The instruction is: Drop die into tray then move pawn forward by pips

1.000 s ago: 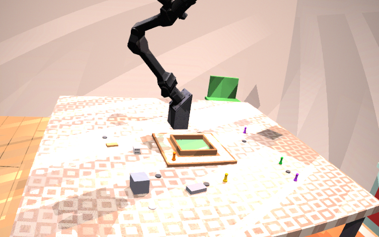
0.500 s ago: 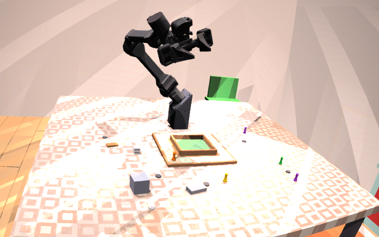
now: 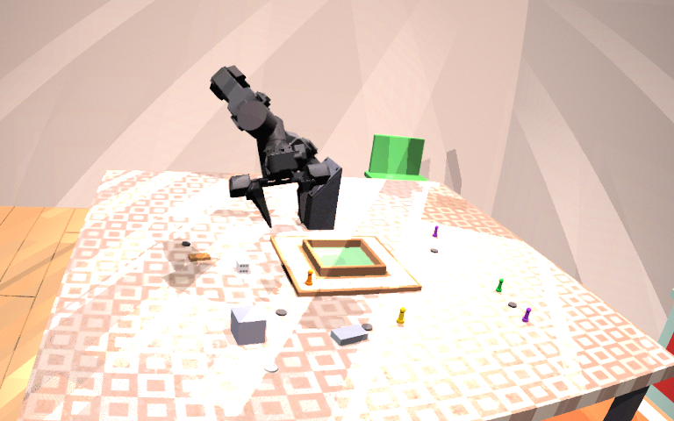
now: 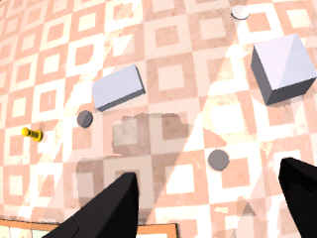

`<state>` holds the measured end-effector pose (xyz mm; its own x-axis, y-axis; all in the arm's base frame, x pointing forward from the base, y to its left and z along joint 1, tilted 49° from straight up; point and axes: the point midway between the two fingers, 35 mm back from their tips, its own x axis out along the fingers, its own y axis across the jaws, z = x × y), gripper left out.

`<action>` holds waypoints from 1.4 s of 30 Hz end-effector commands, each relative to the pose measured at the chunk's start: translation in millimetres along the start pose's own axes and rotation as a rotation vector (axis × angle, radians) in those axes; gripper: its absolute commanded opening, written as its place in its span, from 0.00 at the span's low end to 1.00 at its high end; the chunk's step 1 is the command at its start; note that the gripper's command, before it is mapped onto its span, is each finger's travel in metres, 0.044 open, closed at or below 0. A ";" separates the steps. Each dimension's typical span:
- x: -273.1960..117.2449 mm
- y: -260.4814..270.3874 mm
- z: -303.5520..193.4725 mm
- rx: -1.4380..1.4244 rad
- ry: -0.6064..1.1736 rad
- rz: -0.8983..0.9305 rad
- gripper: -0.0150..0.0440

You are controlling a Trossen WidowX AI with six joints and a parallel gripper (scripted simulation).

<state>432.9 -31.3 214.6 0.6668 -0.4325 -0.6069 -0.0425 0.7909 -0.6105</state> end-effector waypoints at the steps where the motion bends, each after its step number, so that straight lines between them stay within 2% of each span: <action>1: 9.8 -24.4 -59.2 -0.040 0.208 -0.071 0.72; 7: 6.5 -55.0 -152.7 -0.111 0.542 -0.151 0.72; 10: 3.4 -66.0 -170.7 -0.131 0.621 -0.165 0.72; 42: 38.1 -75.9 -193.7 -0.132 0.621 -0.167 0.72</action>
<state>316.6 -189.0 143.5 0.1174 -0.7495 -0.6515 -0.0873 0.6457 -0.7586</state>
